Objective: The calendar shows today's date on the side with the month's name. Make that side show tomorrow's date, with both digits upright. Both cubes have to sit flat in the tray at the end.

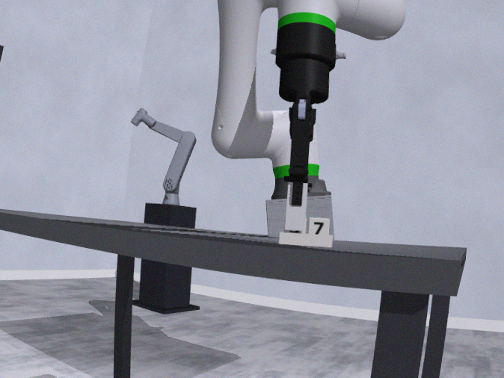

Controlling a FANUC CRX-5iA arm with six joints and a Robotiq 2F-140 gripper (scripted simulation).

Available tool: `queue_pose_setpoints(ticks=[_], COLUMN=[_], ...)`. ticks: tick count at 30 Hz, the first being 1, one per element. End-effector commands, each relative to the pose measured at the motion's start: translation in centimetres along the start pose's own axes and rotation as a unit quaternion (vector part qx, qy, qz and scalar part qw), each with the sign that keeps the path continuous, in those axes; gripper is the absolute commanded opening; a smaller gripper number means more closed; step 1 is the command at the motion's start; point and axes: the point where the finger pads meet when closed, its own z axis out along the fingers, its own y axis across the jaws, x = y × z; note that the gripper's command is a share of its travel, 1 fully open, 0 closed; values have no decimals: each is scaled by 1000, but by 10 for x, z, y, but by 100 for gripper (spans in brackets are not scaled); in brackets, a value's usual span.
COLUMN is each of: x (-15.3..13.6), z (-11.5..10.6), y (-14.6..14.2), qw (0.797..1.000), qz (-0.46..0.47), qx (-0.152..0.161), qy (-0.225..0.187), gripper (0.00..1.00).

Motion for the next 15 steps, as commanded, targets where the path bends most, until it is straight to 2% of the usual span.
queue_pose_setpoints(ticks=[1, 11, 12, 15], x=[0, 0, 0, 0], z=[0, 0, 0, 0], y=[0, 0, 0, 0], qw=[1000, 1000, 1000, 1000], qz=[0, 0, 0, 0], qx=[0, 0, 0, 0], qy=[0, 0, 0, 0], gripper=[35, 35, 24, 24])
